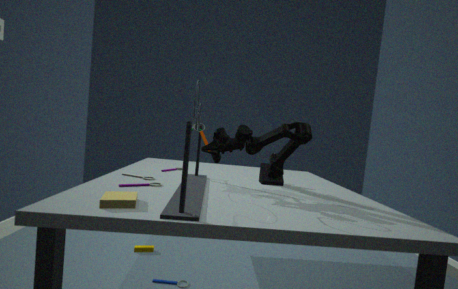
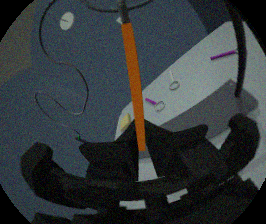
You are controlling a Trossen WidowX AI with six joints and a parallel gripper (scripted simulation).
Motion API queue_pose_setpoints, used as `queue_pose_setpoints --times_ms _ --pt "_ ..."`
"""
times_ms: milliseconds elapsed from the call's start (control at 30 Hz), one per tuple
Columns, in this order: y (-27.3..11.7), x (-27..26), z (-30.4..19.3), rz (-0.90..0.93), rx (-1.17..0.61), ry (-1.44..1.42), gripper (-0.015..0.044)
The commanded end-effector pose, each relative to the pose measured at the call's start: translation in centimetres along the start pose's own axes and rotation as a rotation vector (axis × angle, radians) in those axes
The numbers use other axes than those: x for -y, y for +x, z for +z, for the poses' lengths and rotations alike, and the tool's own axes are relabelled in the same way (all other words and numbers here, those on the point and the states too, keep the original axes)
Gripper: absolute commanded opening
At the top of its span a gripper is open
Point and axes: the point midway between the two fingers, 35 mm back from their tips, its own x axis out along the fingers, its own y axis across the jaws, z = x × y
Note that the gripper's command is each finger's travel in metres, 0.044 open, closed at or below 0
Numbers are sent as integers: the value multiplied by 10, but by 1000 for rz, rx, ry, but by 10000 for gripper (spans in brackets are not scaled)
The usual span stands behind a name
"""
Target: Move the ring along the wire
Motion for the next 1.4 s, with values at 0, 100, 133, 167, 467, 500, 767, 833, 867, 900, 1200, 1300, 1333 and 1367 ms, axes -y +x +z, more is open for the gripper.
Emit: queue_pose_setpoints --times_ms 0,100,133,167,467,500,767,833,867,900,1200,1300,1333,1367 --pt "-3 17 2 -45 -10 -86 -150" --pt "-5 29 3 -75 -18 -152 -150" --pt "-5 32 4 -85 -21 -174 -150" --pt "-6 36 4 -95 -24 -195 -150" --pt "-15 66 14 -176 -48 -376 -150" --pt "-15 69 15 -184 -50 -394 -150" --pt "-23 88 26 -239 -66 -517 -150" --pt "-25 92 29 -249 -69 -539 -150" --pt "-26 94 30 -254 -71 -550 -150" --pt "-26 96 31 -259 -72 -561 -150" --pt "-33 109 42 -288 -80 -626 -150" --pt "-35 112 44 -293 -81 -636 -150" --pt "-35 113 45 -294 -82 -639 -150" --pt "-35 114 46 -295 -82 -641 -150"
